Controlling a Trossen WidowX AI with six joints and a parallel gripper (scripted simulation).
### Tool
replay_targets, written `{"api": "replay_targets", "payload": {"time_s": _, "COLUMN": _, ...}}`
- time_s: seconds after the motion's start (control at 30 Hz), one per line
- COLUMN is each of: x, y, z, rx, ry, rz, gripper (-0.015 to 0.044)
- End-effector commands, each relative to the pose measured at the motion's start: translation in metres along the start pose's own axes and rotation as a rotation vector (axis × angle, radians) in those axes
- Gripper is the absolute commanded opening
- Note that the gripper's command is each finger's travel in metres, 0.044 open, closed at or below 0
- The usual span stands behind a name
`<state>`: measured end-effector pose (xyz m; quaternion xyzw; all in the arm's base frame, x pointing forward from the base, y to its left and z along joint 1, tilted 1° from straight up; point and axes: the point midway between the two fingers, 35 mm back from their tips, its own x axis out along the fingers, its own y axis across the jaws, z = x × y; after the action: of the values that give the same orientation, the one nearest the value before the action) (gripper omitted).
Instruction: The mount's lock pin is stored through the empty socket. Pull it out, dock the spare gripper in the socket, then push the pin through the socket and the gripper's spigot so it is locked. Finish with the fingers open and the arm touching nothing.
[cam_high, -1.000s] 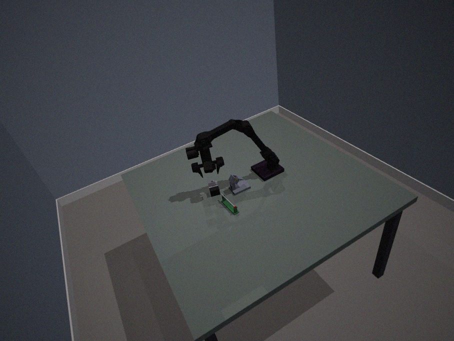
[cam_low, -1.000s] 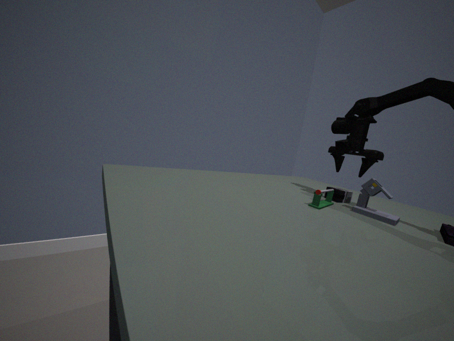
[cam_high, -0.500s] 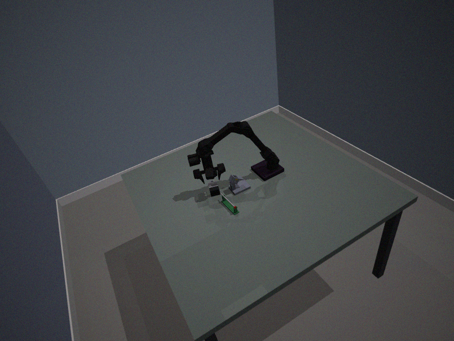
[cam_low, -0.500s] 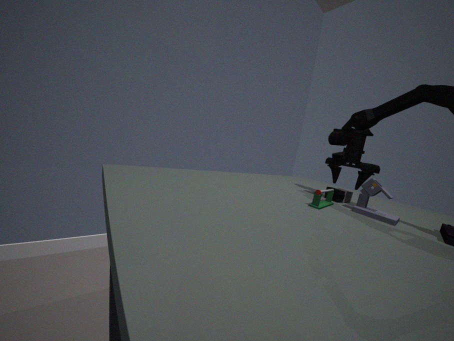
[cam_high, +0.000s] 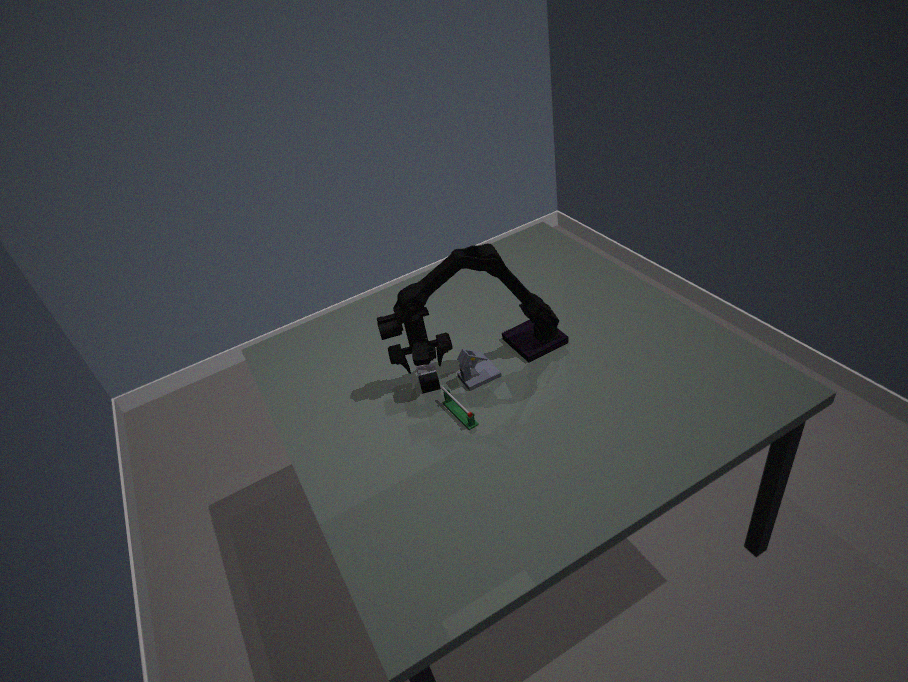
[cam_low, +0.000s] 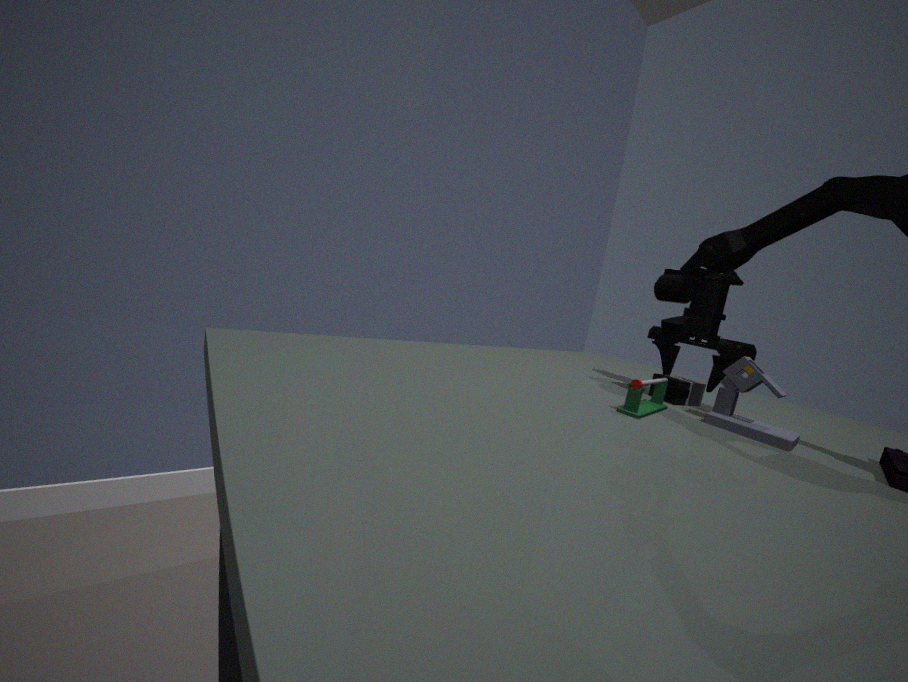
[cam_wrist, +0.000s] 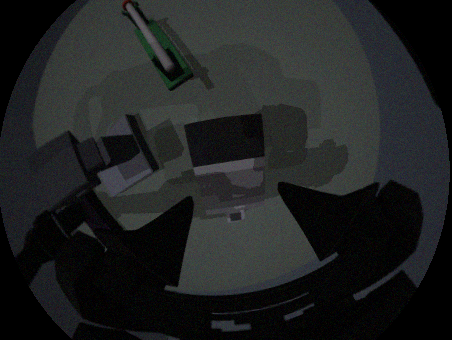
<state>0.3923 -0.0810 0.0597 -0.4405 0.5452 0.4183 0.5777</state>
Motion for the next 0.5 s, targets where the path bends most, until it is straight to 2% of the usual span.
{"api": "replay_targets", "payload": {"time_s": 0.0, "x": 0.008, "y": 0.001, "z": 0.000, "rx": 0.000, "ry": 0.001, "rz": 0.008, "gripper": 0.0440}}
{"api": "replay_targets", "payload": {"time_s": 0.47, "x": 0.028, "y": 0.003, "z": 0.000, "rx": 0.000, "ry": 0.001, "rz": 0.008, "gripper": 0.0440}}
